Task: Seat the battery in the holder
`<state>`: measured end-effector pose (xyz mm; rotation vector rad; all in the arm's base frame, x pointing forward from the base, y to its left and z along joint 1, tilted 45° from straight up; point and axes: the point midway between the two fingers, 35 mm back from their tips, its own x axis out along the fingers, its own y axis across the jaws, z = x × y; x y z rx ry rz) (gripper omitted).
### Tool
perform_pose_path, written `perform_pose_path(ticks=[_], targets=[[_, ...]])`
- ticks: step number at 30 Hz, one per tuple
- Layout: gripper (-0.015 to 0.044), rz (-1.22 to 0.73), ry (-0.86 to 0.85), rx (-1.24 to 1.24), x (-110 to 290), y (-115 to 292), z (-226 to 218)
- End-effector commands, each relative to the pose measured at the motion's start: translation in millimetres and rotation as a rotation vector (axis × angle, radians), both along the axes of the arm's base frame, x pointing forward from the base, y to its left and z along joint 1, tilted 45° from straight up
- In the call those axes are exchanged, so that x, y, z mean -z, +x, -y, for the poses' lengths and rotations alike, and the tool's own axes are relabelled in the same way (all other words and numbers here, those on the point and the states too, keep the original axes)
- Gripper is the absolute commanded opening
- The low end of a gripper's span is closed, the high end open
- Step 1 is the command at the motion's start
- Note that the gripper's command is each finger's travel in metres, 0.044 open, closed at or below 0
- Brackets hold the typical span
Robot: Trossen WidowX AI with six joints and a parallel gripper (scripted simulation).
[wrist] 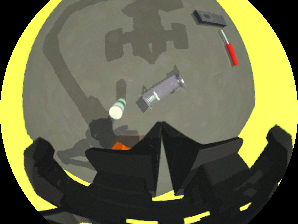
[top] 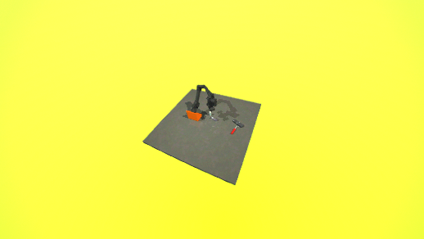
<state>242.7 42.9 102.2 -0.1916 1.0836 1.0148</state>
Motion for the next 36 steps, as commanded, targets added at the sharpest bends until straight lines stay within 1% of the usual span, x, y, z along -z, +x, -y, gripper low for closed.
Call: perform_pose_path(ticks=[1, 8, 18, 36], targets=[[0.0000, -0.103, 0.139, -0.078, -5.4, -14.7, -8.1], [0.0000, -0.103, 0.137, -0.078, -1.3, -14.1, -11.5], [0.0000, -0.102, 0.142, -0.078, 50.4, -17.8, -63.6], [0.0000, -0.103, 0.140, -0.078, 38.2, -34.5, -76.4]])
